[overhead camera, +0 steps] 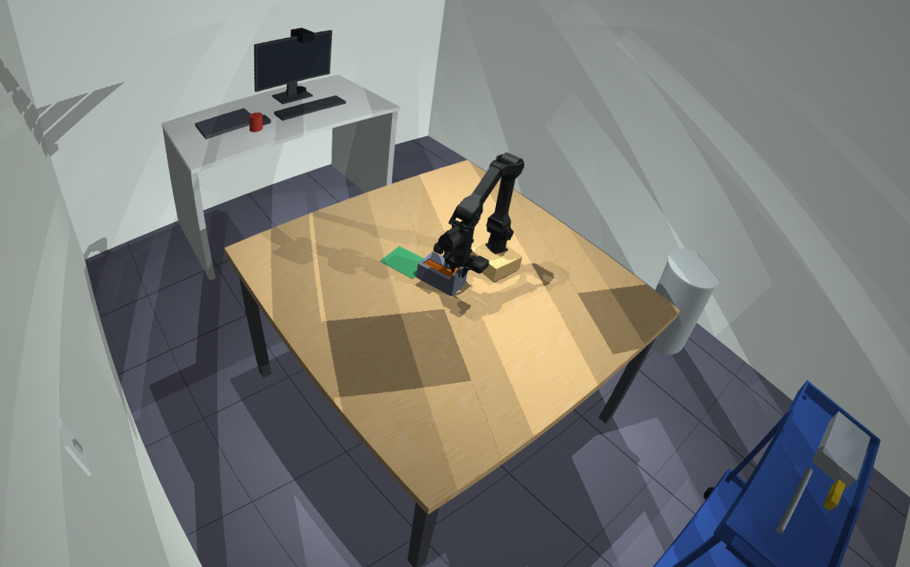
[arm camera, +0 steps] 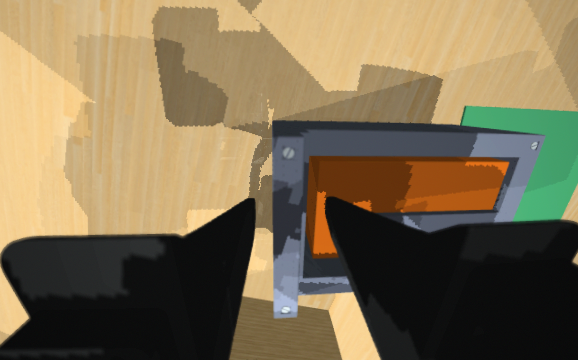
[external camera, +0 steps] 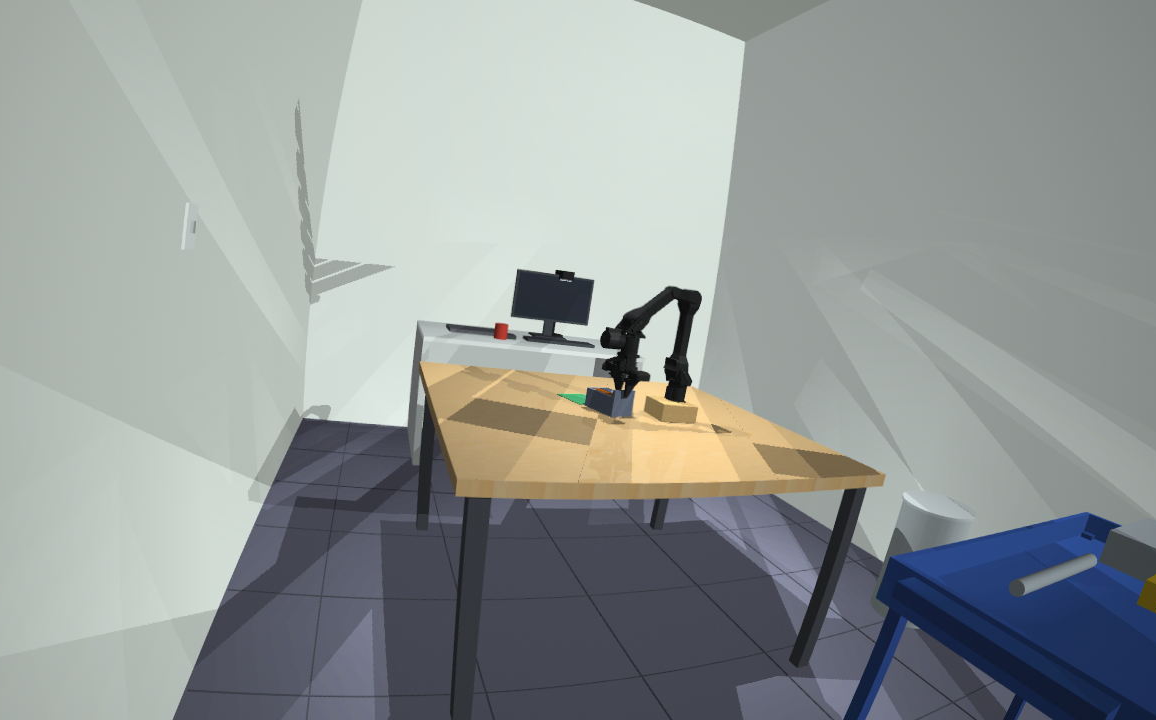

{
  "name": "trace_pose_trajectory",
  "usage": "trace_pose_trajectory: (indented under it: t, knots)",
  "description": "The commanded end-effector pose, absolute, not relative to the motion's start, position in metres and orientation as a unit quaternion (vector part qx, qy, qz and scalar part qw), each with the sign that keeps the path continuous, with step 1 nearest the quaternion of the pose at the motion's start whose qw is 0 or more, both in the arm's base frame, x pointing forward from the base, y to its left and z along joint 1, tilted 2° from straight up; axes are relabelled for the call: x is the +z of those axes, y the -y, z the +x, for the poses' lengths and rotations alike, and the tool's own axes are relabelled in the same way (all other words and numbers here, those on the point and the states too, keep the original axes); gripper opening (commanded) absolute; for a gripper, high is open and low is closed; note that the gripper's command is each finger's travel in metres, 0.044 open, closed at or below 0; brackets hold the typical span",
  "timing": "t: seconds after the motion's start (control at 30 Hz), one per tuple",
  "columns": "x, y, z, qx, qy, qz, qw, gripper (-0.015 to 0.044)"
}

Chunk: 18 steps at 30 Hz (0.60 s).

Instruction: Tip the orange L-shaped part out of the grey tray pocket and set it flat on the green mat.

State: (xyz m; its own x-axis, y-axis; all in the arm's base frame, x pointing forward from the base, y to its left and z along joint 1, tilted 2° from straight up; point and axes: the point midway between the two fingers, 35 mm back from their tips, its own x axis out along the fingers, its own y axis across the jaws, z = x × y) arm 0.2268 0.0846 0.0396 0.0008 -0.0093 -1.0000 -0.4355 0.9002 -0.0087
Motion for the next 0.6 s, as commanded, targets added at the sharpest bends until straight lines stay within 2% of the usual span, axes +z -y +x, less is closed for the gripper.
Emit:
trace_pose_trajectory:
  t: [0.0,0.57]
  knots:
    - [0.032,-0.083,0.226,0.152,-0.693,-0.162,0.686,0.018]
    - [0.008,-0.083,0.225,0.152,-0.693,-0.162,0.686,0.018]
